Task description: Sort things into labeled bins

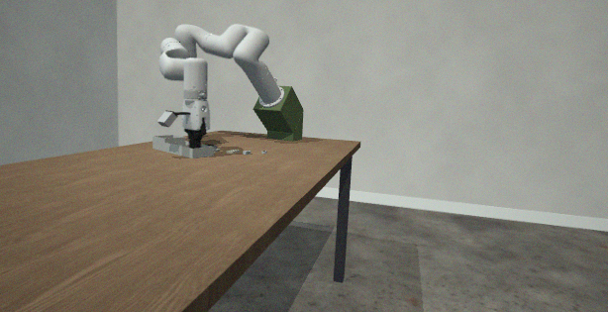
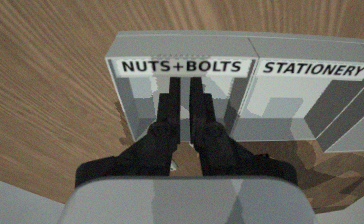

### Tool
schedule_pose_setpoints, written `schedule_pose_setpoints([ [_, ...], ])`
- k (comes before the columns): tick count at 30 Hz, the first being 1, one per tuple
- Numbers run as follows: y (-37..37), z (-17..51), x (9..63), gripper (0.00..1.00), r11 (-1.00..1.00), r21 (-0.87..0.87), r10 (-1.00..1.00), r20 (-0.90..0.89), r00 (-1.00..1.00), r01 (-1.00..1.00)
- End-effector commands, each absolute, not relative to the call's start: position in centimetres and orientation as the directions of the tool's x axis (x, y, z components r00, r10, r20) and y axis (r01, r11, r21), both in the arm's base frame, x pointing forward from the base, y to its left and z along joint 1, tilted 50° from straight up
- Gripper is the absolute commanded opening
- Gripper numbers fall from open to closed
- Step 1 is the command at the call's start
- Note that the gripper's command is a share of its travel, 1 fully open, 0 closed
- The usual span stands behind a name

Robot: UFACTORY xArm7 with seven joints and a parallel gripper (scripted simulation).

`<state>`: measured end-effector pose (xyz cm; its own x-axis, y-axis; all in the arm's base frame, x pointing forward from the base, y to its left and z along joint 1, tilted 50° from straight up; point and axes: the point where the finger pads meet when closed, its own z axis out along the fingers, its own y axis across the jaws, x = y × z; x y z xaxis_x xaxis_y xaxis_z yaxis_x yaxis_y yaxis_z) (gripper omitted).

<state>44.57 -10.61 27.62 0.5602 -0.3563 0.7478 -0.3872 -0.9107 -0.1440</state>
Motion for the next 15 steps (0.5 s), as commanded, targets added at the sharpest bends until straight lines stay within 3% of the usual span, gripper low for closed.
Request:
schedule_pose_setpoints([
  [1,-10.59,27.73,44.57,0.07,-0.911,-0.144,-0.355,0.749,0.559,-0.386],
  [15,-10.34,28.5,43.69,0.07,-0.911,-0.144,-0.355,0.749,0.559,-0.387],
])
